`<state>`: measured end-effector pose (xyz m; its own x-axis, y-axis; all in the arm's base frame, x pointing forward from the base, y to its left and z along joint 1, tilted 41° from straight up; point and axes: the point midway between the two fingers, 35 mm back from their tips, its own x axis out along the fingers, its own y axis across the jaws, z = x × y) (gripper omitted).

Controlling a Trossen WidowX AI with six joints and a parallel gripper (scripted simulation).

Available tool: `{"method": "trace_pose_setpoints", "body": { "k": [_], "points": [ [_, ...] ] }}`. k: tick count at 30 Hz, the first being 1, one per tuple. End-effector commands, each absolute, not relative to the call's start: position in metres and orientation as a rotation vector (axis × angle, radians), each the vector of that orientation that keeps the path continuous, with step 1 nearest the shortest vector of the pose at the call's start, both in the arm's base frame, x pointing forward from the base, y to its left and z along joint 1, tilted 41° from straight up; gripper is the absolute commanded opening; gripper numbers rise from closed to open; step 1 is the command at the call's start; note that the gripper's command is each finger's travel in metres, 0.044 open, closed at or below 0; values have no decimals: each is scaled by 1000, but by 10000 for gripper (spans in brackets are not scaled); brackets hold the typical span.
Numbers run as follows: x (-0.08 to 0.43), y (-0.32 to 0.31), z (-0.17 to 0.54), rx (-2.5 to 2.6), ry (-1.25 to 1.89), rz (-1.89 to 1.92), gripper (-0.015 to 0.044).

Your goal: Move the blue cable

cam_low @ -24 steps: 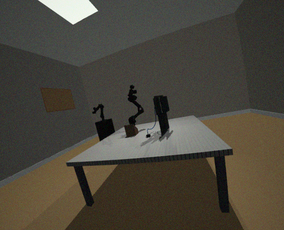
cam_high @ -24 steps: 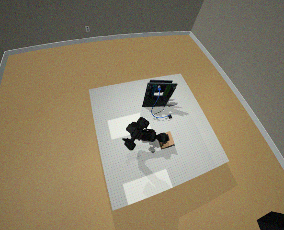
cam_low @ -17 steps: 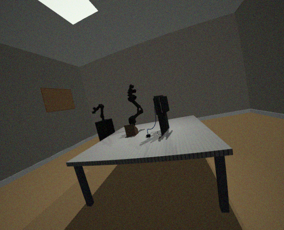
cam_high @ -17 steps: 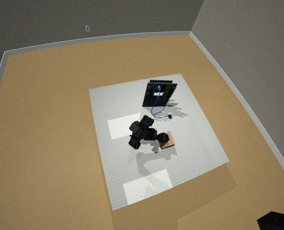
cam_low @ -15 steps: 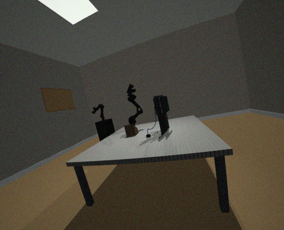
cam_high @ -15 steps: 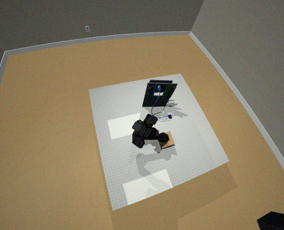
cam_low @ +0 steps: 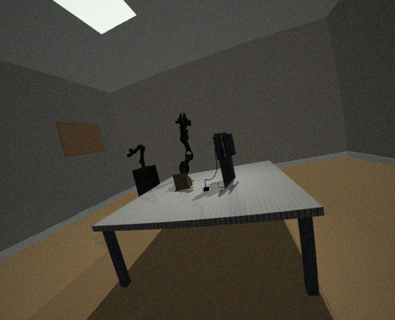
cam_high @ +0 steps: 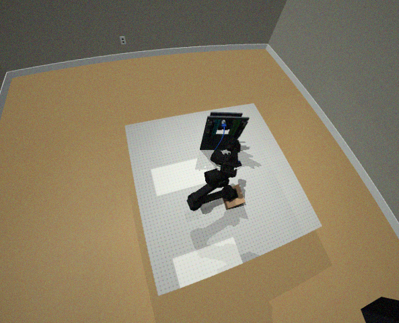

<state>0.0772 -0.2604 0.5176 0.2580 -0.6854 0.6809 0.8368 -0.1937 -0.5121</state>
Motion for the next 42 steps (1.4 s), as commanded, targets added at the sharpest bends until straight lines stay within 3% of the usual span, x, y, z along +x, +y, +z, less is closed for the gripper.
{"method": "trace_pose_setpoints", "body": {
  "k": [1, 13, 23, 30, 37, 42],
  "points": [
    [120, -269, 477, -1020, -94, -1223, 239],
    [242, -228, 341, -835, 149, -685, 239],
    [294, -138, 221, -843, 378, -184, 239],
    [297, -131, 213, -845, 391, -149, 239],
    [353, -136, 207, -846, 387, -151, 239],
    [355, -136, 207, -846, 387, -151, 239]
  ]
}}
